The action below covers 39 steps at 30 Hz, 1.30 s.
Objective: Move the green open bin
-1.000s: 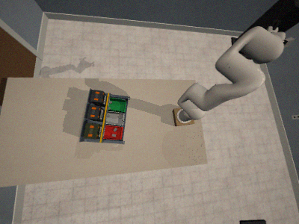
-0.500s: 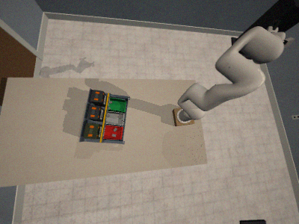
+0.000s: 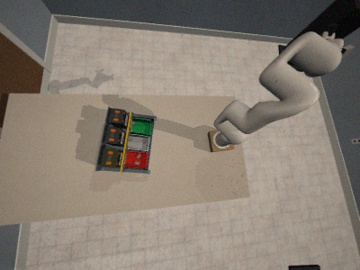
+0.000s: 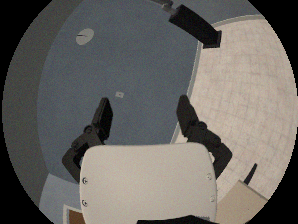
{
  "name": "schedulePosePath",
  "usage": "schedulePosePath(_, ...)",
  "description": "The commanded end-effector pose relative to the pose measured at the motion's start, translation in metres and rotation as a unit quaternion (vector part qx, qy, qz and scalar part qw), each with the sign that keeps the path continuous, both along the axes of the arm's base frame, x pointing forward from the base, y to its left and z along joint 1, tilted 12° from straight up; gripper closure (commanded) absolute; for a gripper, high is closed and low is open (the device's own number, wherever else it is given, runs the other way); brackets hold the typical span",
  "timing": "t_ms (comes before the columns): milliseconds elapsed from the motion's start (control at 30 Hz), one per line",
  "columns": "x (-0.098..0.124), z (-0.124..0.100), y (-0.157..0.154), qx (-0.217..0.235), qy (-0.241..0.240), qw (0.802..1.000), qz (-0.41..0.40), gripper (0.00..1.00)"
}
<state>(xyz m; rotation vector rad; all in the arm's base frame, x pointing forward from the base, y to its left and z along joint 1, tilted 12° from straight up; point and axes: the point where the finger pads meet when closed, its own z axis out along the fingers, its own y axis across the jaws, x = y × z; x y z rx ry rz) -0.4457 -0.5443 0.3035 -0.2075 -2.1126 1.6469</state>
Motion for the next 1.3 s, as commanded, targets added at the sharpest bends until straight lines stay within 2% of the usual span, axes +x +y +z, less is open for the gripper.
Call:
schedulePosePath(0, 0.0, 0.003, 0.0, -0.002, 0.002, 1.0, 0.0, 0.0)
schedulePosePath(267, 0.0, 0.003, 0.0, -0.002, 0.002, 1.0, 0.0, 0.0)
schedulePosePath(433, 0.038, 0.025, 0.023, -0.017, 0.042, 0.991, 0.122, 0.0)
schedulePosePath(833, 0.038, 0.025, 0.023, -0.017, 0.042, 0.991, 0.122, 0.0)
schedulePosePath(1000, 0.076, 0.047, 0.046, -0.031, 0.082, 0.967, 0.239, 0.0)
schedulePosePath(1267, 0.076, 0.047, 0.046, -0.031, 0.082, 0.967, 0.239, 0.0)
